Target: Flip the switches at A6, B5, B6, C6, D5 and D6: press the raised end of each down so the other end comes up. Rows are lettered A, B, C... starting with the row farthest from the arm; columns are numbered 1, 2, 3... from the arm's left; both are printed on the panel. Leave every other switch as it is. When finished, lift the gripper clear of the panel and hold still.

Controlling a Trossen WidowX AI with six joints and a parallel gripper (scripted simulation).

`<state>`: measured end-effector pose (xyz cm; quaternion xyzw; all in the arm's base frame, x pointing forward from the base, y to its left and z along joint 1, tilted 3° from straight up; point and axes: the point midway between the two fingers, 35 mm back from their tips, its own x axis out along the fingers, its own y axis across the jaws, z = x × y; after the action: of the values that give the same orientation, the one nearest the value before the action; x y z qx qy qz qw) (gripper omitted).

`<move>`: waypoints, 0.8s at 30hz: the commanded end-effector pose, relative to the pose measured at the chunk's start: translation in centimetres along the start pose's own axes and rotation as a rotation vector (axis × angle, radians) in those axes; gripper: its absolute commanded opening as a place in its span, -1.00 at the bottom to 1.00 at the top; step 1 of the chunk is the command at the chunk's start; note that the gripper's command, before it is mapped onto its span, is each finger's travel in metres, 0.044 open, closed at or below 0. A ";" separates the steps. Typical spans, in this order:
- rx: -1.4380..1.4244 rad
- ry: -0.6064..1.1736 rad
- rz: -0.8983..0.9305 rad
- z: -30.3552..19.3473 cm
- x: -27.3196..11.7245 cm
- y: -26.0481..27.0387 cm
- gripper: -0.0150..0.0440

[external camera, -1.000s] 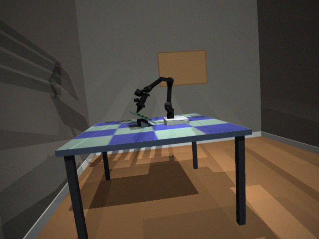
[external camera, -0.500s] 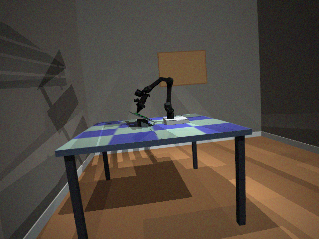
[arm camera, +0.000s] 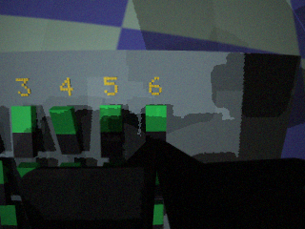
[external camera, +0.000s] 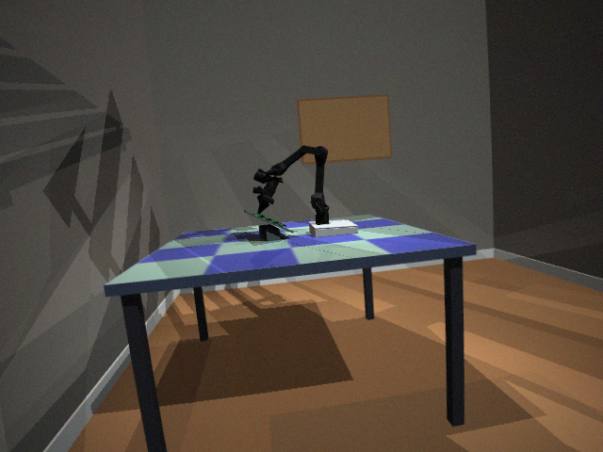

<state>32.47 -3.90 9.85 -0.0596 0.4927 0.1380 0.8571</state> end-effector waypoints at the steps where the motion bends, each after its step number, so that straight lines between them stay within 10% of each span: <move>1: 0.006 0.002 -0.004 0.0 0.1 -0.1 -0.49; 16: 0.006 0.001 -0.004 0.0 0.3 -0.1 -0.49; 24: 0.006 0.030 -0.004 0.2 -6.2 -0.1 -0.49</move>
<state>30.48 -4.96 13.84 -0.0578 0.5052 0.1300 0.8512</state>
